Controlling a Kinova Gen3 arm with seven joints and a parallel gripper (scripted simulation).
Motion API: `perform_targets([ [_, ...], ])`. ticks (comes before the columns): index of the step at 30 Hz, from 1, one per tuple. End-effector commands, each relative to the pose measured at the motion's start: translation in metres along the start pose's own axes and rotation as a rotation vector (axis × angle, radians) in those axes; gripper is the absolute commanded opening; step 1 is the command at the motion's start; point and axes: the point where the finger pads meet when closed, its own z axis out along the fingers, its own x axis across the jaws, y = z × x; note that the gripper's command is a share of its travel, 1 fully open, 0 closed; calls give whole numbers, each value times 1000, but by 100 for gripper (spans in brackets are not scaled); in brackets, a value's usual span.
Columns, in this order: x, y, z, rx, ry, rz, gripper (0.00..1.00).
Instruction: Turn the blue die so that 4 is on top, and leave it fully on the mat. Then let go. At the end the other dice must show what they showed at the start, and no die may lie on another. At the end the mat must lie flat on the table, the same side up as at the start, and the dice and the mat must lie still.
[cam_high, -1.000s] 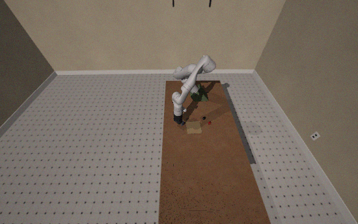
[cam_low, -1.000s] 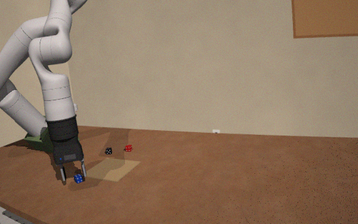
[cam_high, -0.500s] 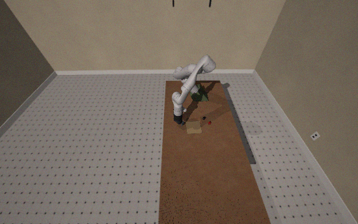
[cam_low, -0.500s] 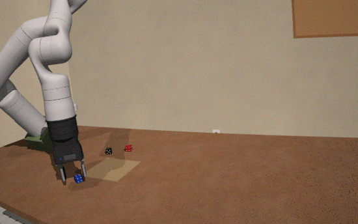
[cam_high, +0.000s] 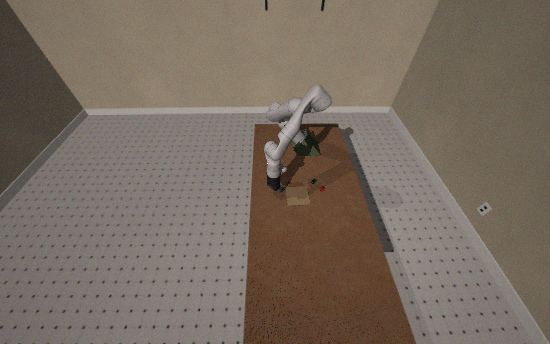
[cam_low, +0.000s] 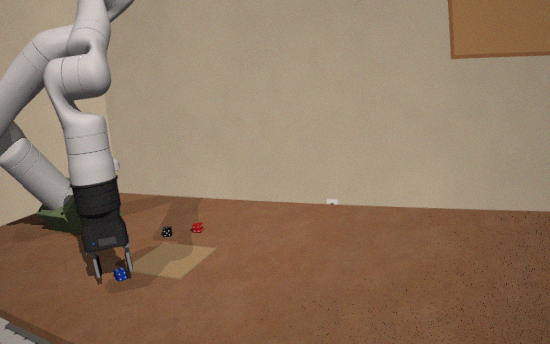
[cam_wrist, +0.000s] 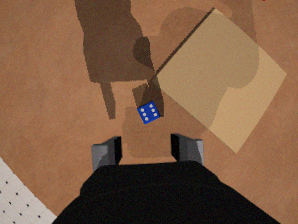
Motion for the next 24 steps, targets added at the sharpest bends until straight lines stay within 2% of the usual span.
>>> perform_targets([
  [1, 2, -2, -1, -1, 1, -1, 100],
  [5, 4, -6, -1, -1, 1, -1, 100],
  [9, 13, -21, -1, -1, 1, -1, 100],
  [20, 61, -104, -1, -1, 1, -1, 100],
  [22, 61, -104, -1, -1, 1, -1, 100],
  [24, 70, -119, -1, -1, 1, -1, 100],
])
